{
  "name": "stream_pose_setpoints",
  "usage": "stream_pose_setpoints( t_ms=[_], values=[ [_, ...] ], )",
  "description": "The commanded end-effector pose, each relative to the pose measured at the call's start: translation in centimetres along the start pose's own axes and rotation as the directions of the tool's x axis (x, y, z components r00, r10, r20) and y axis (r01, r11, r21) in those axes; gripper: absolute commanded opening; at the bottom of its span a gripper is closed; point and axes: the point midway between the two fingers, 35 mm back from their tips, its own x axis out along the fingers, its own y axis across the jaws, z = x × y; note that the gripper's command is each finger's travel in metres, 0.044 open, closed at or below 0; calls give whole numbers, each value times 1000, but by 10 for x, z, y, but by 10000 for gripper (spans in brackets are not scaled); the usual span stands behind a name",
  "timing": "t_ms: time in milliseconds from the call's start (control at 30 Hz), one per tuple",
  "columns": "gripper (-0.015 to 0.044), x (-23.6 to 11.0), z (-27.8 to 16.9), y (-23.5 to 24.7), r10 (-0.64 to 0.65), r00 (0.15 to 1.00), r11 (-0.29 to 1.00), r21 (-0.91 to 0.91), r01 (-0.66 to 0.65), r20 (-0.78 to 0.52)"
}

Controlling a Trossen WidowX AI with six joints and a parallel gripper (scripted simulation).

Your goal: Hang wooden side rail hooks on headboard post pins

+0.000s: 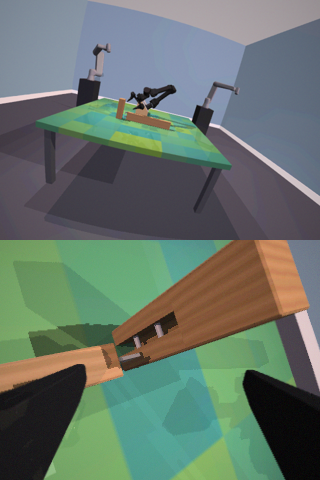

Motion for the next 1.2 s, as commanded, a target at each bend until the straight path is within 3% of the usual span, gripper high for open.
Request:
stream_pose_setpoints(
  t_ms=[0, 133, 1167],
  values=[
    [440, -10, 1, 4, -119, 989, 716, 698, 26, 85],
    [440, -11, 2, 4, -129, 987, 645, 764, 11, 95],
    [440, -10, 2, 4, -119, 990, 686, 727, 26, 76]
  ],
)
